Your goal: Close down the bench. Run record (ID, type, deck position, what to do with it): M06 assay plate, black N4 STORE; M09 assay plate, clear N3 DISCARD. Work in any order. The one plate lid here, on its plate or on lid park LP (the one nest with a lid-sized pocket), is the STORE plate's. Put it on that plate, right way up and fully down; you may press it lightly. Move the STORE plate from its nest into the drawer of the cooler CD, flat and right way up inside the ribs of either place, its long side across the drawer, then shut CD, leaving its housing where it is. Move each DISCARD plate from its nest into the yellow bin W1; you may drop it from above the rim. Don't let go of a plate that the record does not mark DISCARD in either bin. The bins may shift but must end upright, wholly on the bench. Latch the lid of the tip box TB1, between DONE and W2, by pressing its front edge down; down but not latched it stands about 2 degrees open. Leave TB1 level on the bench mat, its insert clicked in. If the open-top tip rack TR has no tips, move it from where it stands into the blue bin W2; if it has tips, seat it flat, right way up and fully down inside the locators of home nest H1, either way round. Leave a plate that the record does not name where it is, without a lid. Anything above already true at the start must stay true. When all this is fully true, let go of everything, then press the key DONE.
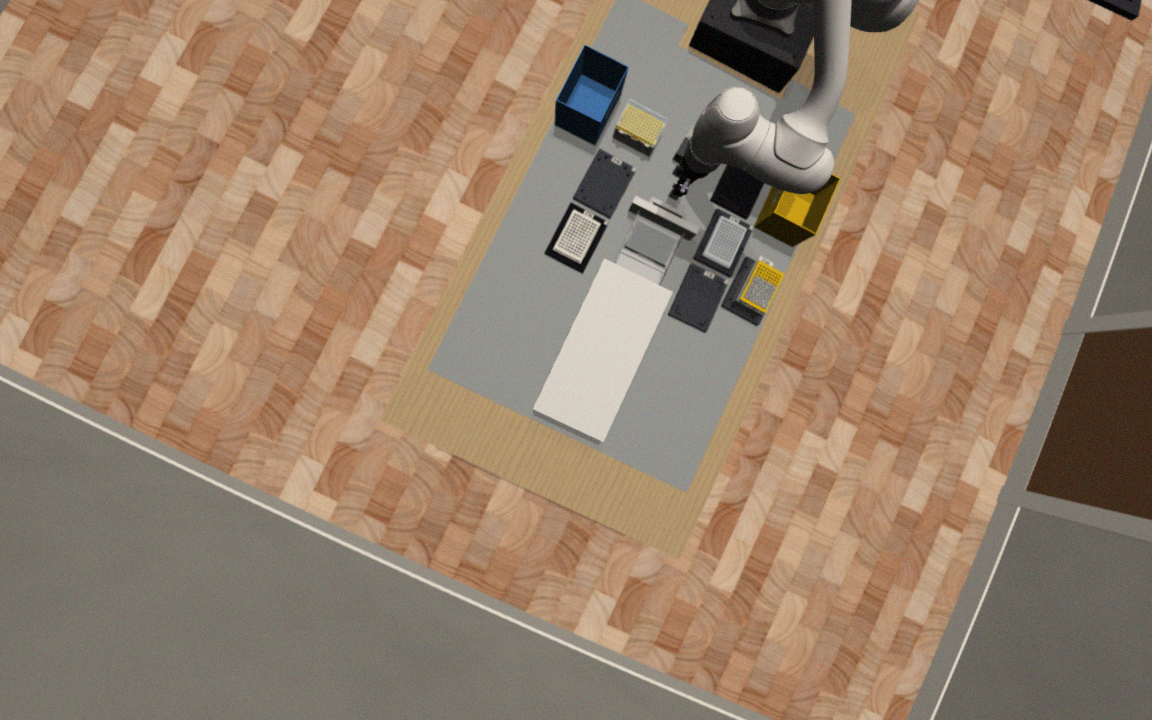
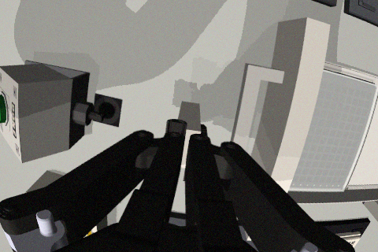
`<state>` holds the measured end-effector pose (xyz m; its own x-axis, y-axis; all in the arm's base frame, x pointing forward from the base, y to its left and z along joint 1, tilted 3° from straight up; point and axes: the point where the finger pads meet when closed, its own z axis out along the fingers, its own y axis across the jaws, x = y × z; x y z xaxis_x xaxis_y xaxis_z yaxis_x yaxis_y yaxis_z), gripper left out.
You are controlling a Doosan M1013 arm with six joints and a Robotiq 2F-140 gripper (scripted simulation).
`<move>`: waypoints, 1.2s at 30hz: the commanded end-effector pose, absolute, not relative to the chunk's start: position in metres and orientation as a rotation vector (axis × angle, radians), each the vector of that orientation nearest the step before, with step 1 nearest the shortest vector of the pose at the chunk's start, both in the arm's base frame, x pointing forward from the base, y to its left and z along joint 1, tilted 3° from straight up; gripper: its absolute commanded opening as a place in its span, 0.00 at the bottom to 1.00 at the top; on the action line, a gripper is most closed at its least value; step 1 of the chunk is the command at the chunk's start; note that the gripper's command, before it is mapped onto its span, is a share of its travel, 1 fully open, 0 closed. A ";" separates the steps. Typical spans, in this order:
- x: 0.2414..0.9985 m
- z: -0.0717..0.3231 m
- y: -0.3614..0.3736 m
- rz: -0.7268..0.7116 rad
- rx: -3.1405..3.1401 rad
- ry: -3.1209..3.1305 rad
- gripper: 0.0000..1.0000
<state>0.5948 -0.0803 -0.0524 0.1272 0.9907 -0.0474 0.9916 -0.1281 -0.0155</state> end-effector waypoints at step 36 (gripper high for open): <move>0.595 -0.069 -0.081 -0.071 2.344 2.061 0.00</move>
